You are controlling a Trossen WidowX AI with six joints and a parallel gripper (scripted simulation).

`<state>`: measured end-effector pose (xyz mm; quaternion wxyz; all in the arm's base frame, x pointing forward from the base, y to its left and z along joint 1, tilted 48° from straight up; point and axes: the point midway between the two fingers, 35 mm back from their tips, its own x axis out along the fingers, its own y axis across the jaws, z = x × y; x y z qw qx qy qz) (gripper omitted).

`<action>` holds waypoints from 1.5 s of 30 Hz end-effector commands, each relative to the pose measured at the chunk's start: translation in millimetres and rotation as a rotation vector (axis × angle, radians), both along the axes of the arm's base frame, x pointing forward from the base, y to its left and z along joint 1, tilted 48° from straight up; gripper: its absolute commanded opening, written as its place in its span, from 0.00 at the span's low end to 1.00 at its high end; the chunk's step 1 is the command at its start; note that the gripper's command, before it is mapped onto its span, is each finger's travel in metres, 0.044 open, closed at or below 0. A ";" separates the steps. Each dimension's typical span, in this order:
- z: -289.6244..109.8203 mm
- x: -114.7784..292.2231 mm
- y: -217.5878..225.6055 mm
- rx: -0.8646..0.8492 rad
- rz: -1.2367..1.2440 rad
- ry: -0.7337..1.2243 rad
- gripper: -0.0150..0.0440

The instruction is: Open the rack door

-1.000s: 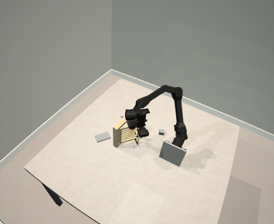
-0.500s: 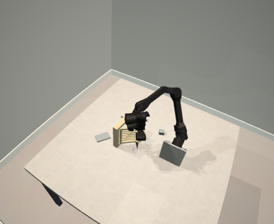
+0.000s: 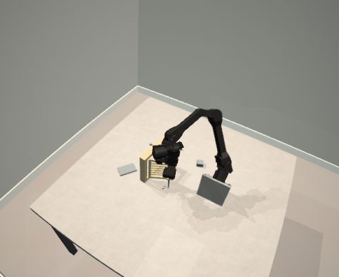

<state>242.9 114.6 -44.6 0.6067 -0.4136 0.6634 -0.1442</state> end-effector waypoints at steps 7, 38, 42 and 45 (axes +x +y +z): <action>-16.2 -1.2 15.1 0.016 -0.133 -0.139 0.29; -54.2 10.0 53.5 0.052 -0.418 -0.440 0.29; -54.2 10.0 53.5 0.052 -0.418 -0.440 0.29; -54.2 10.0 53.5 0.052 -0.418 -0.440 0.29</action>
